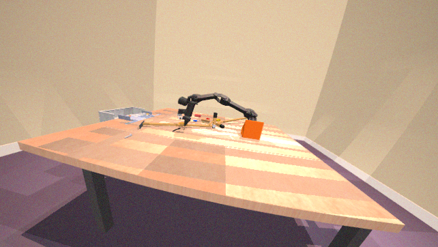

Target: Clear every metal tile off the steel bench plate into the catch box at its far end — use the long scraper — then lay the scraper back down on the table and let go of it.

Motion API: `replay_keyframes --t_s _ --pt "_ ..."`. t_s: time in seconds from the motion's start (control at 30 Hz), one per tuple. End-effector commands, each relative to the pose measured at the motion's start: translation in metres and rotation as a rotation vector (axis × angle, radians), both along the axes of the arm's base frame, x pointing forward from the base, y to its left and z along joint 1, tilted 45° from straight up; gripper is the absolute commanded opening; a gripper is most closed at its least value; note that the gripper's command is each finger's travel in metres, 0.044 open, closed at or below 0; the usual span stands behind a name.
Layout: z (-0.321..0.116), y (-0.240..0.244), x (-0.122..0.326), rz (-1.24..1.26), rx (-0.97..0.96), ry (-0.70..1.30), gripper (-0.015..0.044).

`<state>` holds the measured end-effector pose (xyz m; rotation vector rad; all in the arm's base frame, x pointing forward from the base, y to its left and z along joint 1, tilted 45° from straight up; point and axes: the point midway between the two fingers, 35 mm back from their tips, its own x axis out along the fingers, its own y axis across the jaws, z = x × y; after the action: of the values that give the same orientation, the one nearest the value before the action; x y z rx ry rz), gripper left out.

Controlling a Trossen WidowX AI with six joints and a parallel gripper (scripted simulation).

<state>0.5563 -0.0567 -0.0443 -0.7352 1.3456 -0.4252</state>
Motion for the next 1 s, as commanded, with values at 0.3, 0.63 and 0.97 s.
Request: replay_keyframes --t_s 0.3,0.63,0.97 --pt "0.004 0.027 -0.007 -0.023 0.0 -0.029 0.0" --pt "-0.013 0.04 -0.021 -0.069 -0.005 -0.048 0.0" --pt "-0.029 0.025 -0.022 -0.069 -0.007 -0.048 0.0"
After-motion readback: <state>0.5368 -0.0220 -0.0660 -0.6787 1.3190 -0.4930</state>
